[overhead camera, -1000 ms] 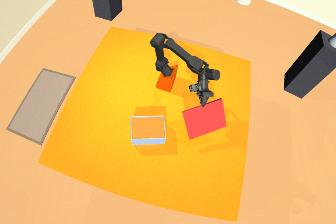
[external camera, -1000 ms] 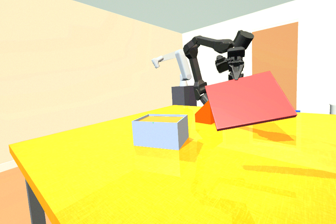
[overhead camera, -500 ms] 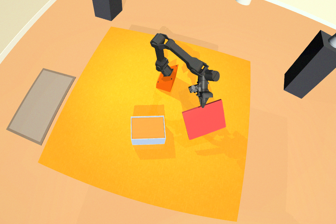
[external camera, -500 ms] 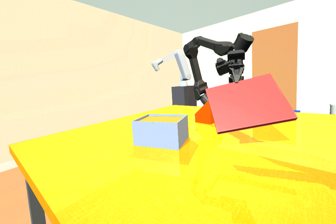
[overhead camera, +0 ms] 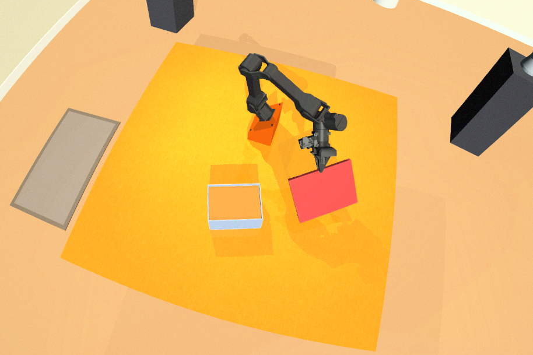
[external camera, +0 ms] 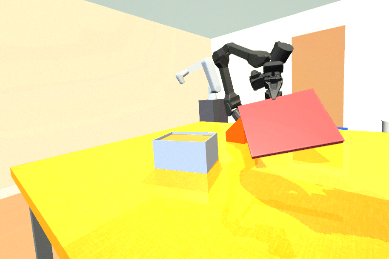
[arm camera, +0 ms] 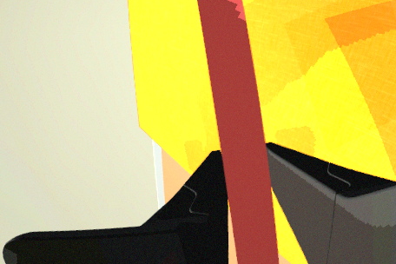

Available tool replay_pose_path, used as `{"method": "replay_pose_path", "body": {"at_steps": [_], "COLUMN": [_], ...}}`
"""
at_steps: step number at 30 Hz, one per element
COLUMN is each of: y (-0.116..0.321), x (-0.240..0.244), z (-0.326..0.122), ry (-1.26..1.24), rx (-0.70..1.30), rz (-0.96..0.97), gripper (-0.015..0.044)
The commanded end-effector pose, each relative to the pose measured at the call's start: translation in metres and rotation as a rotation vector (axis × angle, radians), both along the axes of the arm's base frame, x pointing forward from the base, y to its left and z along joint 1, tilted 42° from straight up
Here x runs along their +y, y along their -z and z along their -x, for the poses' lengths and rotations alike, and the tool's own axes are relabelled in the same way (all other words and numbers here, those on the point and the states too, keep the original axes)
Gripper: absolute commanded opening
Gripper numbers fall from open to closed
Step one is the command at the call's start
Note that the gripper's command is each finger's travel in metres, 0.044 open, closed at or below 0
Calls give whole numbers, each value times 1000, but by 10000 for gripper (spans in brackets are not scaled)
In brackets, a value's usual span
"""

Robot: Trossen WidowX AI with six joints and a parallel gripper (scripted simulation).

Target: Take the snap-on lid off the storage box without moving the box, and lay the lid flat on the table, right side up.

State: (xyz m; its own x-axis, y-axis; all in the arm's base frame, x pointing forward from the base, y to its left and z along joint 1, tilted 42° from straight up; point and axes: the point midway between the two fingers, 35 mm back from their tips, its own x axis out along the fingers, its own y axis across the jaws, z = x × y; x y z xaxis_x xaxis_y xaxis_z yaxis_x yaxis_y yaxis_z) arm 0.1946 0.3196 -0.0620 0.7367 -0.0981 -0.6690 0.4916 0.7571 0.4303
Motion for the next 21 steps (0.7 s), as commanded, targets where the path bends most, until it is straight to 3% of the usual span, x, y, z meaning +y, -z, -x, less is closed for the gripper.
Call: {"method": "replay_pose_path", "body": {"at_steps": [1,21], "y": [2,14], "x": [-1,-12], "z": [-1,-3], "ry": [-3,-3], "rx": [-5,-6], "rz": [1,1], "gripper": [0,0]}}
